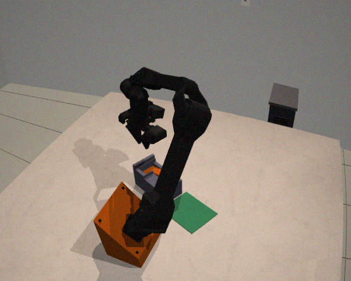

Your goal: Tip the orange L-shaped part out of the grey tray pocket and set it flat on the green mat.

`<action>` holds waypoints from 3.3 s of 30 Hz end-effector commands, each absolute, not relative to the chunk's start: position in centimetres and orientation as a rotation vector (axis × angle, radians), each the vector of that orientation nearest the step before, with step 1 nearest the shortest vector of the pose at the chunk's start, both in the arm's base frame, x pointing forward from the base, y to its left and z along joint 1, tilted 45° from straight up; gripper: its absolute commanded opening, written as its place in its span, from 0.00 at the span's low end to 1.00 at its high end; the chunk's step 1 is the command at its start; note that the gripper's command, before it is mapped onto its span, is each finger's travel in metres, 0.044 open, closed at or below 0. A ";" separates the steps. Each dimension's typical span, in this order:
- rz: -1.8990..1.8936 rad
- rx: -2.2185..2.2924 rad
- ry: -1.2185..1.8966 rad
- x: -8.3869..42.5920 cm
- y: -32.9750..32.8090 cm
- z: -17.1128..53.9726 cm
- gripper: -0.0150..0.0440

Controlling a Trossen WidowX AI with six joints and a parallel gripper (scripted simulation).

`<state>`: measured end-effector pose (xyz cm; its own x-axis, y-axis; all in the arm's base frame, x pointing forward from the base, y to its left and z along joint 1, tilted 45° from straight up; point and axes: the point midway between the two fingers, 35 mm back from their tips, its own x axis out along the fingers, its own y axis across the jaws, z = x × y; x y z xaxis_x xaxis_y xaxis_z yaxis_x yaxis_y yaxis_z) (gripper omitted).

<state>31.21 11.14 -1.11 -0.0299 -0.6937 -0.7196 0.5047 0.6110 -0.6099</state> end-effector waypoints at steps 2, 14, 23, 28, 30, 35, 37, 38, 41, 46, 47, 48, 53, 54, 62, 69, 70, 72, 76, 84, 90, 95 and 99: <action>-0.967 -0.185 1.278 31.2 11.1 -1.1 0.56; -0.967 -0.185 1.278 31.2 11.1 -1.1 0.56; -0.967 -0.185 1.278 31.2 11.1 -1.1 0.56; -0.967 -0.185 1.278 31.2 11.1 -1.1 0.56; -0.967 -0.185 1.278 31.2 11.1 -1.1 0.56; -0.967 -0.185 1.278 31.2 11.1 -1.1 0.56; -0.967 -0.185 1.278 31.2 11.1 -1.1 0.56; -0.967 -0.185 1.278 31.2 11.1 -1.1 0.56; -0.971 -0.184 1.281 31.2 10.1 -2.2 0.56; -0.983 -0.184 1.288 30.8 6.3 -5.8 0.56; -0.985 -0.184 1.289 30.7 5.8 -6.2 0.56; -0.985 -0.184 1.289 30.6 5.7 -6.3 0.56; -0.985 -0.184 1.289 30.6 5.7 -6.3 0.56; -0.985 -0.184 1.289 30.6 5.6 -6.3 0.56; -0.985 -0.185 1.289 30.6 4.9 -7.1 0.56; -0.986 -0.185 1.288 30.6 4.1 -7.9 0.56; -0.986 -0.185 1.288 30.6 4.0 -8.0 0.56; -0.986 -0.185 1.288 30.5 3.8 -8.3 0.56; -0.986 -0.185 1.288 30.5 3.3 -8.7 0.56; -0.987 -0.186 1.288 30.5 3.1 -8.9 0.56; -0.987 -0.186 1.288 30.5 3.1 -8.9 0.56; -0.987 -0.186 1.288 30.5 3.1 -8.9 0.56; -0.984 -0.174 1.286 30.6 3.3 -8.7 0.56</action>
<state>30.57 3.28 -8.66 -0.0454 -0.6925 -0.7200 0.5142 0.6017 -0.6112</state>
